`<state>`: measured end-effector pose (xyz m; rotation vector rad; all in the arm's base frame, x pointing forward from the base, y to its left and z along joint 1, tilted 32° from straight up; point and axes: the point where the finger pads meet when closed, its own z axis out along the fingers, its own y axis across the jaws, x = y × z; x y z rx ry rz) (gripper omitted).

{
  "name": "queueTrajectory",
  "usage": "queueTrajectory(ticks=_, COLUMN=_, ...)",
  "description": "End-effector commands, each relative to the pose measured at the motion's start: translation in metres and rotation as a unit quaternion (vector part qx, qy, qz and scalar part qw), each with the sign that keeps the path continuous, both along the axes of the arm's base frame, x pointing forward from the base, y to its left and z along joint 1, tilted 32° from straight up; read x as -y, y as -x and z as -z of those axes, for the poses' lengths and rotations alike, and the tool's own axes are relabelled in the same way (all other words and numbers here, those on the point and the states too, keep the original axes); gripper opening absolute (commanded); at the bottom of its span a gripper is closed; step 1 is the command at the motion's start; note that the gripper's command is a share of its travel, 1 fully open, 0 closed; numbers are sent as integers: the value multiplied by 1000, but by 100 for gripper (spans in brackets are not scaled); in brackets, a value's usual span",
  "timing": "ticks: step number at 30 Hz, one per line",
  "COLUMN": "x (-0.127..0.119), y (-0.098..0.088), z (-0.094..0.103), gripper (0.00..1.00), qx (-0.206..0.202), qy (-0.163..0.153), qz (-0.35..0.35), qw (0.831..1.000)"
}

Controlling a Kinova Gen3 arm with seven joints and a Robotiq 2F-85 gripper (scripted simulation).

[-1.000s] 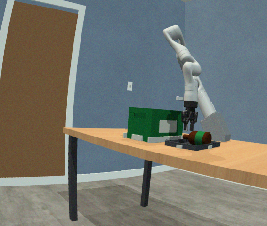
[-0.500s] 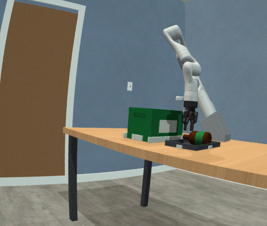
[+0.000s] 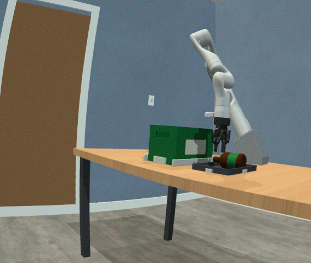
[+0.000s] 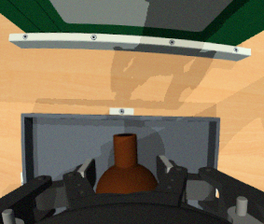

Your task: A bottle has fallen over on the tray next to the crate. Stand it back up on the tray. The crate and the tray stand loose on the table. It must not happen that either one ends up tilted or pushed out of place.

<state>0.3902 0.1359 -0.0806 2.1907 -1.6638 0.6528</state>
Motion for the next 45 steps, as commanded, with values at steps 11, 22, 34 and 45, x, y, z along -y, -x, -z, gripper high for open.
queueTrajectory(ticks=11, x=2, y=-1, z=4, gripper=64, qx=0, qy=-1, qz=0, qw=1000)
queueTrajectory(ticks=22, x=6, y=-3, z=12, gripper=64, qx=0, qy=-1, qz=0, qw=1000)
queueTrajectory(ticks=34, x=13, y=-5, z=23, gripper=64, qx=0, qy=-1, qz=0, qw=1000)
queueTrajectory(ticks=45, x=19, y=-7, z=32, gripper=64, qx=0, qy=-1, qz=0, qw=1000)
